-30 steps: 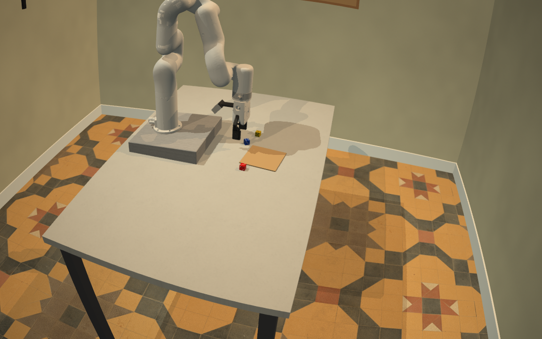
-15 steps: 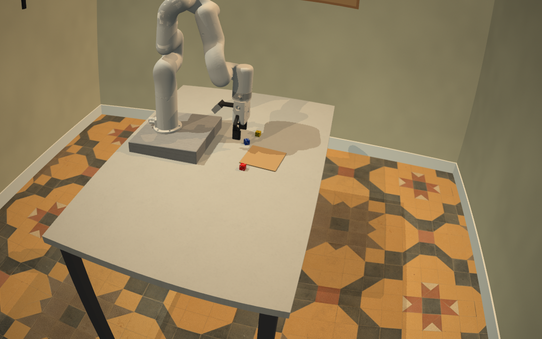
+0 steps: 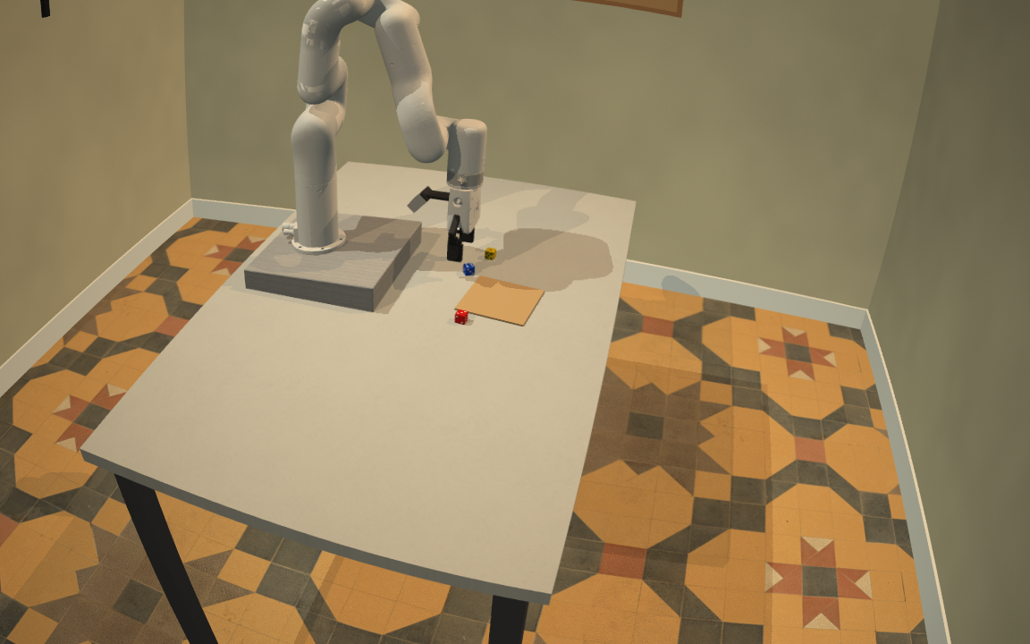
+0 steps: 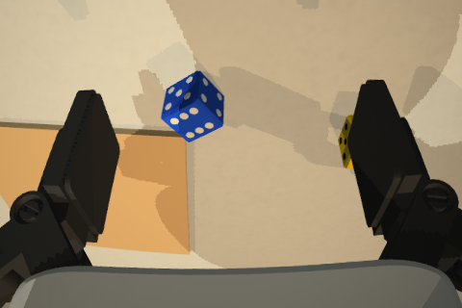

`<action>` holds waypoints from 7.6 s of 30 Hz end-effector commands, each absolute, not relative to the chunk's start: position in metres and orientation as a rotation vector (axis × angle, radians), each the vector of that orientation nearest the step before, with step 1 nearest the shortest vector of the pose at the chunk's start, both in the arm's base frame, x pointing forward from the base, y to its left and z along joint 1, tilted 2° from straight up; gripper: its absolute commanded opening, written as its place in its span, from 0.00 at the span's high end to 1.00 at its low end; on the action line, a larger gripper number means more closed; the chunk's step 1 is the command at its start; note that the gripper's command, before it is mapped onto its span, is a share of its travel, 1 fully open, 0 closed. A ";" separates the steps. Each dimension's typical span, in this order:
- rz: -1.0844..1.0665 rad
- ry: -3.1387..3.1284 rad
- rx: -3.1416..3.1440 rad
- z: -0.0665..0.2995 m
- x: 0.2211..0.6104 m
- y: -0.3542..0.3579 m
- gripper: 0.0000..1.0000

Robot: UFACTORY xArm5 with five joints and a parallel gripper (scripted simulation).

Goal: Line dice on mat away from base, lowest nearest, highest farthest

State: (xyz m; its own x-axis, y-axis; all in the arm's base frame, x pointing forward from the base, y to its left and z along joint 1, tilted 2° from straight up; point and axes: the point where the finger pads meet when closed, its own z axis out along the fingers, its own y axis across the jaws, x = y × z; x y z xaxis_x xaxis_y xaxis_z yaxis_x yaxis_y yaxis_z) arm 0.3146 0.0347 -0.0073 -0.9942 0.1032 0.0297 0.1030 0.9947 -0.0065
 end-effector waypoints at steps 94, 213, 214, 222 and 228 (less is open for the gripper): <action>0.014 -3.100 -0.326 0.092 0.375 0.091 0.00; 0.038 -1.970 -2.432 0.039 0.374 0.090 0.64; 0.038 -1.970 -2.432 0.039 0.374 0.090 0.64; 0.037 -1.970 -2.433 0.034 0.374 0.090 0.64; 0.037 -1.970 -2.433 0.027 0.374 0.090 0.64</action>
